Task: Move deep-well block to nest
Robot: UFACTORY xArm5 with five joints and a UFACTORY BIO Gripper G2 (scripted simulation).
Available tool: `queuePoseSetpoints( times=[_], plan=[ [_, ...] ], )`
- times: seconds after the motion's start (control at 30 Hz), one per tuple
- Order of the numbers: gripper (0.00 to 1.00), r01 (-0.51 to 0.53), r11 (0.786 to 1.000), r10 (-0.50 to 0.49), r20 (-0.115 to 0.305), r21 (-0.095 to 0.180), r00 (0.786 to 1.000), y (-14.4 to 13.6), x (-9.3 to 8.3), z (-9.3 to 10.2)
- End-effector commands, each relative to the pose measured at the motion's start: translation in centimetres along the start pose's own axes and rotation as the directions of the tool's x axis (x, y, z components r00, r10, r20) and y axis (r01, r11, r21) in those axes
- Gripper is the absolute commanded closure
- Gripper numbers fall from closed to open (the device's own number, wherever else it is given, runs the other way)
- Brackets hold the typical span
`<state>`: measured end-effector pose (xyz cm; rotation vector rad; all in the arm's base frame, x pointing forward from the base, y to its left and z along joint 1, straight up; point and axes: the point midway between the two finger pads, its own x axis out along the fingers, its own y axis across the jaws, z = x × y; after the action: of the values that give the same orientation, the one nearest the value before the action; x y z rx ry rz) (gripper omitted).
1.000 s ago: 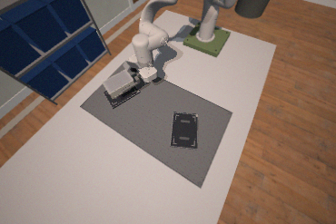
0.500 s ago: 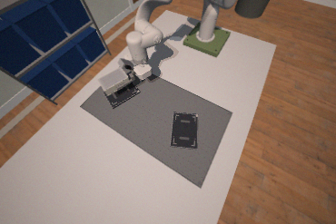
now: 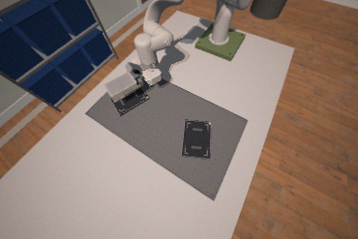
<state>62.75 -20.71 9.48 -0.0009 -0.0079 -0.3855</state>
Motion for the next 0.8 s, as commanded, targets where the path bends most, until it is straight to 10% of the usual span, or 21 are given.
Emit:
queuePoseSetpoints(
  times=[0.0,0.77],
  plan=[
    [1.00,0.000,1.000,0.000,0.005,0.000,1.000,0.0,0.1,0.2],
    [1.00,0.000,1.000,0.000,0.005,0.000,1.000,0.1,0.1,-1.4]
  ],
)
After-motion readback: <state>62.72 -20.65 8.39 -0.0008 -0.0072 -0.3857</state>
